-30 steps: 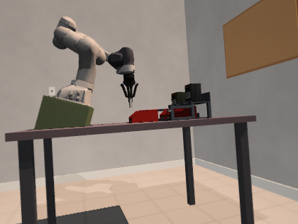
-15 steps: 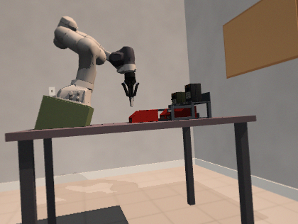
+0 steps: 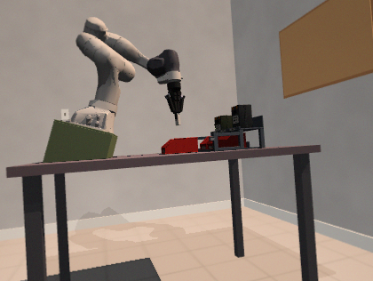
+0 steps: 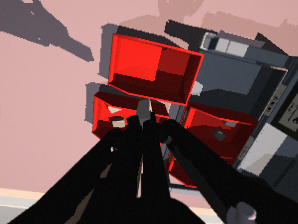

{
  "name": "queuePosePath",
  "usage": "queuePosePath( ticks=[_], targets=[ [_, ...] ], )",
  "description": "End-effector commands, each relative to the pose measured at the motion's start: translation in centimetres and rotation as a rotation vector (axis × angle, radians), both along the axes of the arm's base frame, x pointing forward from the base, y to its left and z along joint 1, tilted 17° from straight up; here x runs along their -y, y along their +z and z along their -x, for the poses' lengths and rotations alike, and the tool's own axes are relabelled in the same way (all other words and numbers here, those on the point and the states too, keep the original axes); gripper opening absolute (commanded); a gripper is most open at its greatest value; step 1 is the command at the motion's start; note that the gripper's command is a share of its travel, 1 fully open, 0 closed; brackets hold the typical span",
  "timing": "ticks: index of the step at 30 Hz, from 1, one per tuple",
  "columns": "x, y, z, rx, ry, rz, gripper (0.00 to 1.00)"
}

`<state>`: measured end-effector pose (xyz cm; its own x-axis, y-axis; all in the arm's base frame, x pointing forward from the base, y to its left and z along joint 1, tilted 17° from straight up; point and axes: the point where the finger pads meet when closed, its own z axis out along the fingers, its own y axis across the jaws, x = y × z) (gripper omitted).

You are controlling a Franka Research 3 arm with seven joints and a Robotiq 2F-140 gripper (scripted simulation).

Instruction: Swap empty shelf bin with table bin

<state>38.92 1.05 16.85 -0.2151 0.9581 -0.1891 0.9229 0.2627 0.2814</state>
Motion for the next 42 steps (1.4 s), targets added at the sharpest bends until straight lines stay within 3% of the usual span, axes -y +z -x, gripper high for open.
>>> queuePosePath(
  ticks=[1, 3, 10, 11, 18, 20, 32, 42],
  targets=[
    [0.82, 0.56, -0.39, -0.034, 0.266, 0.077, 0.0],
    [0.82, 0.56, -0.39, -0.034, 0.266, 0.077, 0.0],
    [0.82, 0.56, -0.39, -0.082, 0.492, 0.146, 0.0],
    [0.82, 0.56, -0.39, -0.088, 0.52, 0.154, 0.15],
    [0.82, 0.56, -0.39, -0.121, 0.718, 0.209, 0.15],
    [0.82, 0.56, -0.39, -0.121, 0.718, 0.209, 0.15],
    [0.82, 0.56, -0.39, -0.145, 1.112, 0.322, 0.15],
    [0.82, 0.56, -0.39, -0.145, 1.113, 0.322, 0.15]
  ],
)
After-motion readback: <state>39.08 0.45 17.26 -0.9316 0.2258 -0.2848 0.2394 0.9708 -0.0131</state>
